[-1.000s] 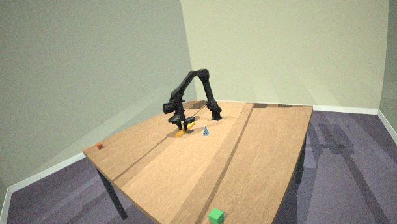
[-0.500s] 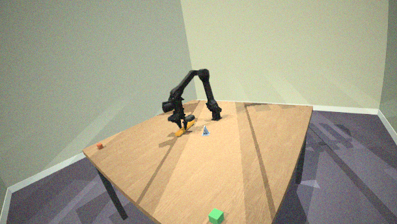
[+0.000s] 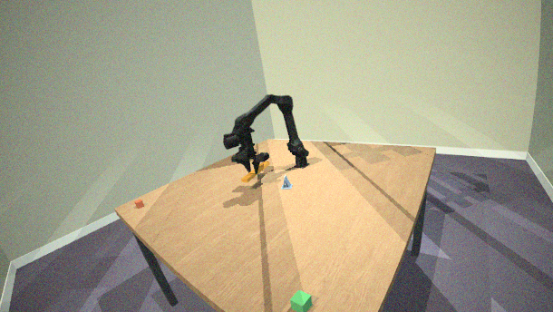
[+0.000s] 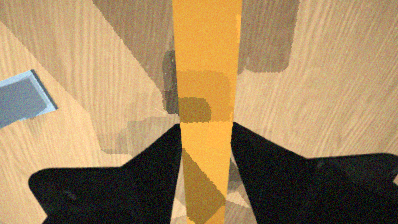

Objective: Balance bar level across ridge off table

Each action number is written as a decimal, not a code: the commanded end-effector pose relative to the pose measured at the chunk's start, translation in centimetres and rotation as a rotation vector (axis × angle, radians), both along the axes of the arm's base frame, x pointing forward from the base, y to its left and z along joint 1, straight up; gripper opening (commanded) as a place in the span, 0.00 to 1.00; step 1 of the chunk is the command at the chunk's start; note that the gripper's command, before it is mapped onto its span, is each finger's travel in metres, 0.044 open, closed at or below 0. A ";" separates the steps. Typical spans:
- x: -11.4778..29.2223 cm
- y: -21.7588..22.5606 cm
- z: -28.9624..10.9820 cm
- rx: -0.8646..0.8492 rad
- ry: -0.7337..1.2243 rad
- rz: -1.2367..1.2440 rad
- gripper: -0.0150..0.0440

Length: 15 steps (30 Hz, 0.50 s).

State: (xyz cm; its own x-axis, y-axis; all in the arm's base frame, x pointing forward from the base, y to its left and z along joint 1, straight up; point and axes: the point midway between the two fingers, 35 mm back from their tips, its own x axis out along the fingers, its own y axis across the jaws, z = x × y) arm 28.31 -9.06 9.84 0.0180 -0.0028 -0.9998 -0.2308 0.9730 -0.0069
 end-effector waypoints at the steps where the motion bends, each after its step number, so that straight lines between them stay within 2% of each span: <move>1: 0.1 -0.1 1.5 -0.005 -0.009 0.004 0.25; 15: -0.4 0.1 5.0 -0.005 -0.008 0.006 0.25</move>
State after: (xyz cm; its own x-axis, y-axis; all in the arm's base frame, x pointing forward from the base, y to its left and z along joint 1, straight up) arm 27.96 -8.95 13.59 0.0166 -0.0023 -0.9999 -0.2308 0.9730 -0.0061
